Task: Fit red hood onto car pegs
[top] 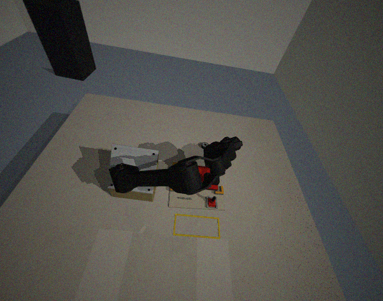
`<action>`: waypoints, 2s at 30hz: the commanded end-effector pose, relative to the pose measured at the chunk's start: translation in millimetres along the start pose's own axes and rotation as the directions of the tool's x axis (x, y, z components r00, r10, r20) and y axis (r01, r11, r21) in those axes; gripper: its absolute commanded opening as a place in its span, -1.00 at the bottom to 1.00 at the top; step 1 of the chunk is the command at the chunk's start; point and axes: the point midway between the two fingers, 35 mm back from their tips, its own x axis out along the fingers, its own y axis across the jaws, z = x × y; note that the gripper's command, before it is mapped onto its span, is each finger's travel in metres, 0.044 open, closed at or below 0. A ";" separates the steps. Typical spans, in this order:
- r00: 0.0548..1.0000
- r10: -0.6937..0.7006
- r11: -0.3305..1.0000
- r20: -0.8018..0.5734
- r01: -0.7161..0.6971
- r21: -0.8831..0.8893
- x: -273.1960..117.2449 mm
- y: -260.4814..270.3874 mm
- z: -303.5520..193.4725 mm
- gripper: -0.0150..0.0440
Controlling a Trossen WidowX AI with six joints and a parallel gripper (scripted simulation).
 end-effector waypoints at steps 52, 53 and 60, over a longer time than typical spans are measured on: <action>1.000 -0.002 1.000 -0.001 0.002 -0.006 19.3 0.1 0.0 -0.49; 1.000 -0.002 1.000 -0.001 0.002 -0.006 19.4 0.1 0.0 -0.49; 1.000 -0.002 1.000 -0.001 0.002 -0.001 19.3 0.0 -0.3 -0.49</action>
